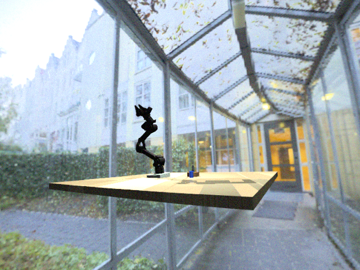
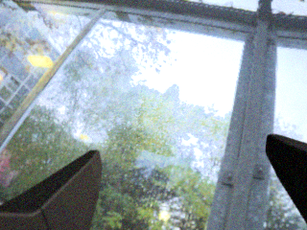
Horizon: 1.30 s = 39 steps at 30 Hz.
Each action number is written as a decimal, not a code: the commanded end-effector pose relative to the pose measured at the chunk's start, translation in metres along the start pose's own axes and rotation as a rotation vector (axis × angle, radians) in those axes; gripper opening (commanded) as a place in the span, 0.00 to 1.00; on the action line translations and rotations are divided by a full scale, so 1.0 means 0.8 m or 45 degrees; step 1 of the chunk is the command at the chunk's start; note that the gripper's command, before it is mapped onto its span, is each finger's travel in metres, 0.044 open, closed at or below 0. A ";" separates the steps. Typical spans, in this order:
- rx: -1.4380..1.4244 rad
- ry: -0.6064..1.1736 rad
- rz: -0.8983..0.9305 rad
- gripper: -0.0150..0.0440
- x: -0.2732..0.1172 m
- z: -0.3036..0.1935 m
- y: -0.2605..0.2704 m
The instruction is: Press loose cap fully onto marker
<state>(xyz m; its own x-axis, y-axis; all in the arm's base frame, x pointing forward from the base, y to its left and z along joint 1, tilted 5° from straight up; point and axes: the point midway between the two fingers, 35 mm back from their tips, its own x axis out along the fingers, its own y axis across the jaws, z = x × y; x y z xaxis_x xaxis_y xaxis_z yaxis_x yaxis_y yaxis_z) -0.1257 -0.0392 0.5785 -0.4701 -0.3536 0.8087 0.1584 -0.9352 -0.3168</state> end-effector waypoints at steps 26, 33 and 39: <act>0.829 -1.140 0.958 0.69 -0.192 0.371 0.136; 0.956 -1.222 1.614 0.69 -0.319 0.425 0.193; 0.932 -1.077 2.240 0.69 -0.436 0.432 0.236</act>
<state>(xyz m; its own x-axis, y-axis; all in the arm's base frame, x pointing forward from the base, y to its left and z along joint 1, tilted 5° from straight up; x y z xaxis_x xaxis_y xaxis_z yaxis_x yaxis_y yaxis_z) 0.3500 -0.1013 0.4394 0.9016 -0.4174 0.1136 0.3080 0.4351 -0.8460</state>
